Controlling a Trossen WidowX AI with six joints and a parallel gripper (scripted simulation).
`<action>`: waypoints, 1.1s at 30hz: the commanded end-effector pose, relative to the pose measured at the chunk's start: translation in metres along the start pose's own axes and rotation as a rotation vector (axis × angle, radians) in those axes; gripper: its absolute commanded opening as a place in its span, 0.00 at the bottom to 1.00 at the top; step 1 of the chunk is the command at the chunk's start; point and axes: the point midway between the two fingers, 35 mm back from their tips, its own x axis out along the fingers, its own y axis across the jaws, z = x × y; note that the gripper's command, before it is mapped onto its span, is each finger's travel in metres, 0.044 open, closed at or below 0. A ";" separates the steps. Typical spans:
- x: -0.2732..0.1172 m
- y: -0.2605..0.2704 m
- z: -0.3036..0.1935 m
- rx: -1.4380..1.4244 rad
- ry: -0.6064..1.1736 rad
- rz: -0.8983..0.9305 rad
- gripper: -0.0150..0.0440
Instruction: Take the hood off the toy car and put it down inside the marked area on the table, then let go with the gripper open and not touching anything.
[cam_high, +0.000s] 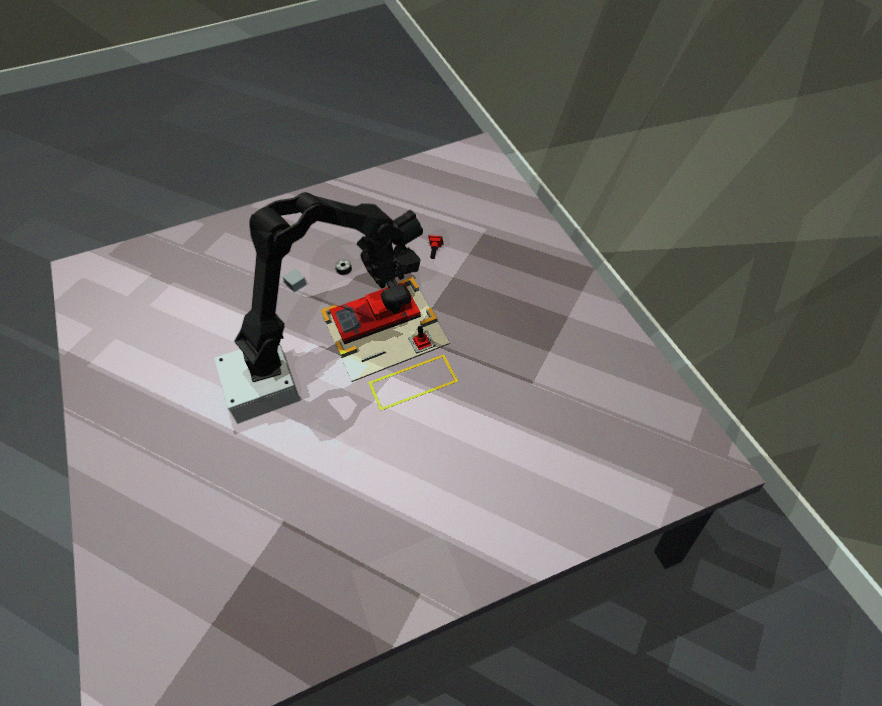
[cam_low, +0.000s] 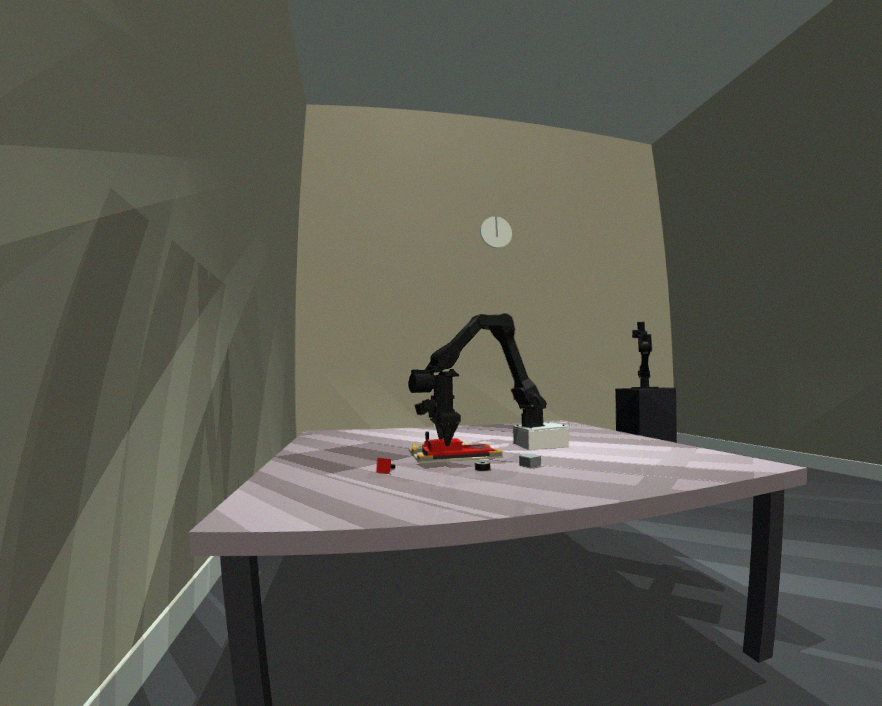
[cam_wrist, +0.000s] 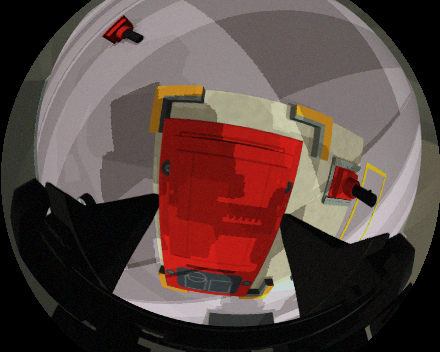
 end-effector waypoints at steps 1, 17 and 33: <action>0.004 -0.001 -0.002 0.000 0.005 -0.004 1.00; 0.006 0.000 0.000 0.001 0.000 0.000 0.82; 0.003 0.000 0.000 0.001 0.000 0.000 0.41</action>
